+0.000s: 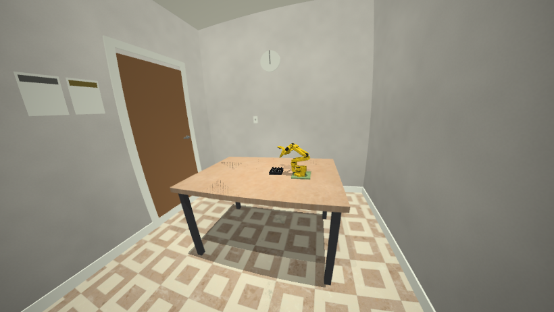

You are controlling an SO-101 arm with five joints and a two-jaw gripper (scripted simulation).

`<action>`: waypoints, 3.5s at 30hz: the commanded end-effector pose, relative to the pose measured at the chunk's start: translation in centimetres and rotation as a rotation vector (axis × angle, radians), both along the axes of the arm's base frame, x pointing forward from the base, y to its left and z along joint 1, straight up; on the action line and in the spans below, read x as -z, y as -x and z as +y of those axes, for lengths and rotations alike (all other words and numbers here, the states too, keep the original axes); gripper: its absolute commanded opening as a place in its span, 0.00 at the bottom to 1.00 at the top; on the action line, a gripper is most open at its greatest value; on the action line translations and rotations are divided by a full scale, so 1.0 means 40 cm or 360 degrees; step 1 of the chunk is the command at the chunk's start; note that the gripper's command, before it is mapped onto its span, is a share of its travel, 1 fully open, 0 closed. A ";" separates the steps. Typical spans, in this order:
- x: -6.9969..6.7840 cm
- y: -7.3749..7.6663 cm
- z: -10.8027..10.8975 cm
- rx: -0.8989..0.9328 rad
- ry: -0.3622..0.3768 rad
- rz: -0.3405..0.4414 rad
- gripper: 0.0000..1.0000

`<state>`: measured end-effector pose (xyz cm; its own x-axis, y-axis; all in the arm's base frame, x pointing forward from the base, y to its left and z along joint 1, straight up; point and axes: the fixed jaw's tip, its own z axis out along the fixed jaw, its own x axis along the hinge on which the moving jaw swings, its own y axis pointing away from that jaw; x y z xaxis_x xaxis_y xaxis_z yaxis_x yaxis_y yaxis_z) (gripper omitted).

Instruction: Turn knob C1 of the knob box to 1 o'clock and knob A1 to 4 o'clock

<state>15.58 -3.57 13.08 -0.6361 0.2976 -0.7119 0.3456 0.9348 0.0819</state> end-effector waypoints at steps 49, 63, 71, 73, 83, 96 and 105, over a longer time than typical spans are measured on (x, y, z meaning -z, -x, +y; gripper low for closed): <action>0.057 0.044 0.012 0.0000 -0.0158 0.0558 0.40; 0.057 0.043 0.023 -0.0114 -0.0103 0.0573 0.40; 0.058 0.042 0.035 -0.0246 -0.0039 0.0588 0.40; 0.058 0.041 0.038 -0.0285 -0.0020 0.0591 0.40; 0.058 0.041 0.045 -0.0360 0.0017 0.0599 0.40; 0.058 0.041 0.045 -0.0360 0.0018 0.0599 0.40; 0.058 0.041 0.045 -0.0362 0.0018 0.0600 0.40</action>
<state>13.91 -1.94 10.68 -0.8947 0.1320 -0.4266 0.1547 0.9878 -0.0188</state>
